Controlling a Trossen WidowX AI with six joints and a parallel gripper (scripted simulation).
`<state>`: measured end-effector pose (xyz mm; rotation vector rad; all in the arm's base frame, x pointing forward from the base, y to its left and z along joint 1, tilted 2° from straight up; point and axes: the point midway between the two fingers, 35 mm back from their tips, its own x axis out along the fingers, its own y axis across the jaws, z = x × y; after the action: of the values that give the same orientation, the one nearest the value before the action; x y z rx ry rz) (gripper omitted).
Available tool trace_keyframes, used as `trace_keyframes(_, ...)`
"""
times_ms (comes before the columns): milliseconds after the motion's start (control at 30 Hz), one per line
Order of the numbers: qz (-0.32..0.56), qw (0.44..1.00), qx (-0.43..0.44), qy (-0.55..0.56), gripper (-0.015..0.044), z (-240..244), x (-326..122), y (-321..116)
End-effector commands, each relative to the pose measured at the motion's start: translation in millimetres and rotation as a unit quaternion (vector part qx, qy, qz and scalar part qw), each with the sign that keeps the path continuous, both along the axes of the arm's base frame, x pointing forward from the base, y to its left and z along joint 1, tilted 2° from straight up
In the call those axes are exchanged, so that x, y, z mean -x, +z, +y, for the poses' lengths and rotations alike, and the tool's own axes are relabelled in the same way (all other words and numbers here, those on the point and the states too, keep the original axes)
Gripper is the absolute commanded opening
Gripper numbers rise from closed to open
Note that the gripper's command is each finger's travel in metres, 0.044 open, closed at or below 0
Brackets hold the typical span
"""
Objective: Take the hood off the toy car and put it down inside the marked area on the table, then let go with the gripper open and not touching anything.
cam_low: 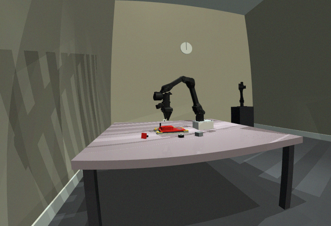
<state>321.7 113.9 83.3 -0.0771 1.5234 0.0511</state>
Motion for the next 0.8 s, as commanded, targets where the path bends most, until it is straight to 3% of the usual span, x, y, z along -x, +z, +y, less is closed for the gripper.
trace_keyframes(0, -0.002, 1.0, 0.001, -0.003, 0.044, 0, -2, -1)
trace_keyframes(767, -0.002, 1.0, 0.001, -0.003, 0.044, 0, -3, -17)
